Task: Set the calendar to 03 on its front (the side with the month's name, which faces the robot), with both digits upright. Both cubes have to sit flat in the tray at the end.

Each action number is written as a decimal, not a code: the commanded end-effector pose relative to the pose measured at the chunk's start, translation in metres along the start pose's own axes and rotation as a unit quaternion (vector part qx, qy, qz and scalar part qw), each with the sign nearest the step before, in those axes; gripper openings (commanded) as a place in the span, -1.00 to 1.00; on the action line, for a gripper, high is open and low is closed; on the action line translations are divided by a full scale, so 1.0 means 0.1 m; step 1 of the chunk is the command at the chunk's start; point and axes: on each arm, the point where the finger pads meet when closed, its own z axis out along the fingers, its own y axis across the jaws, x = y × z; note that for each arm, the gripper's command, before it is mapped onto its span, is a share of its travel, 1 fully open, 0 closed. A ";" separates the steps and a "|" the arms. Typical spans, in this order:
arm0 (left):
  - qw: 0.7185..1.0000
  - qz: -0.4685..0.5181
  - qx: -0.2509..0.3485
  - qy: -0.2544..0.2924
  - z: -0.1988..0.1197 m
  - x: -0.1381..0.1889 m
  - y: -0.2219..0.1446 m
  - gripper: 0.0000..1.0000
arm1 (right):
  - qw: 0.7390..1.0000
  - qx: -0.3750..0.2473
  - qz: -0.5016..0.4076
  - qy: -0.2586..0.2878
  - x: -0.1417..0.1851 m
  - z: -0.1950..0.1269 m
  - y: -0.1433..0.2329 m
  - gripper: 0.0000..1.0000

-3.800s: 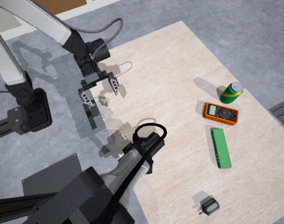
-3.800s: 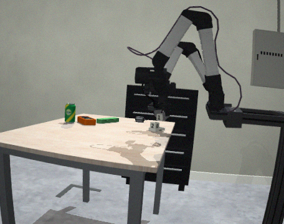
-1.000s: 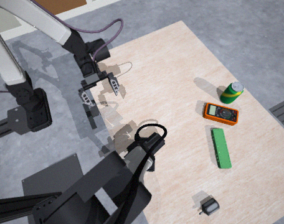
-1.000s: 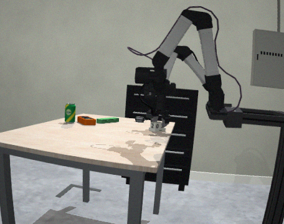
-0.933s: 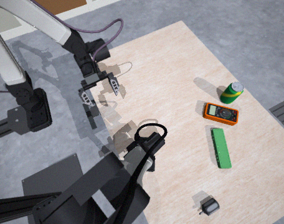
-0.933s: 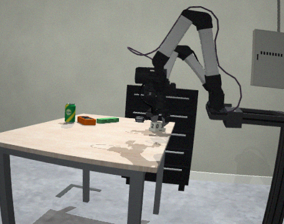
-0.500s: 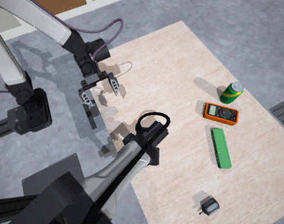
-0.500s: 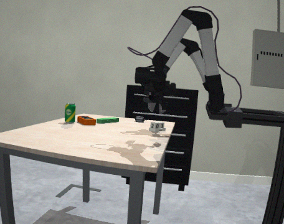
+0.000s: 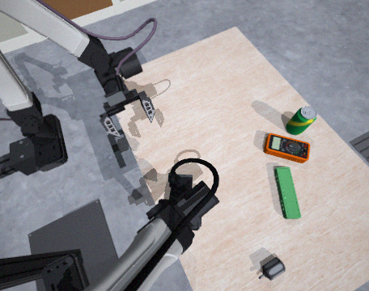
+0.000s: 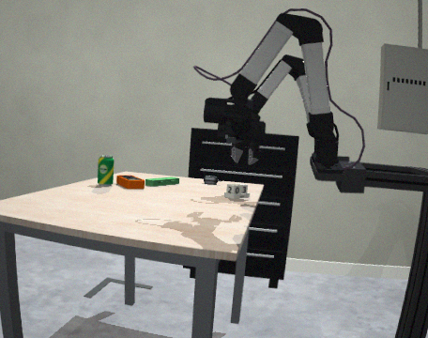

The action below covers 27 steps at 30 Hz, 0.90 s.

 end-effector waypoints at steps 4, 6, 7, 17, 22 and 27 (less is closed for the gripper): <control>0.999 0.029 0.004 -0.029 -0.02 -0.23 -0.07 1.00 | 0.995 0.011 -0.013 -0.102 -0.06 -0.18 -0.03 0.32; 0.999 0.034 0.004 -0.032 -0.03 -0.26 -0.08 1.00 | 0.994 0.009 -0.010 -0.110 -0.01 -0.19 -0.01 0.32; 0.999 0.037 0.004 -0.032 -0.03 -0.28 -0.08 1.00 | 0.994 0.009 -0.008 -0.112 0.01 -0.19 0.00 0.32; 0.998 0.047 0.000 -0.033 -0.04 -0.32 -0.07 1.00 | 0.994 0.007 0.001 -0.105 0.07 -0.20 0.01 0.32; 0.998 0.047 0.000 -0.033 -0.04 -0.32 -0.07 1.00 | 0.994 0.007 0.001 -0.105 0.07 -0.20 0.01 0.32; 0.999 0.042 -0.001 -0.028 -0.04 -0.28 -0.05 1.00 | 0.994 0.007 0.001 -0.105 0.07 -0.20 0.01 0.32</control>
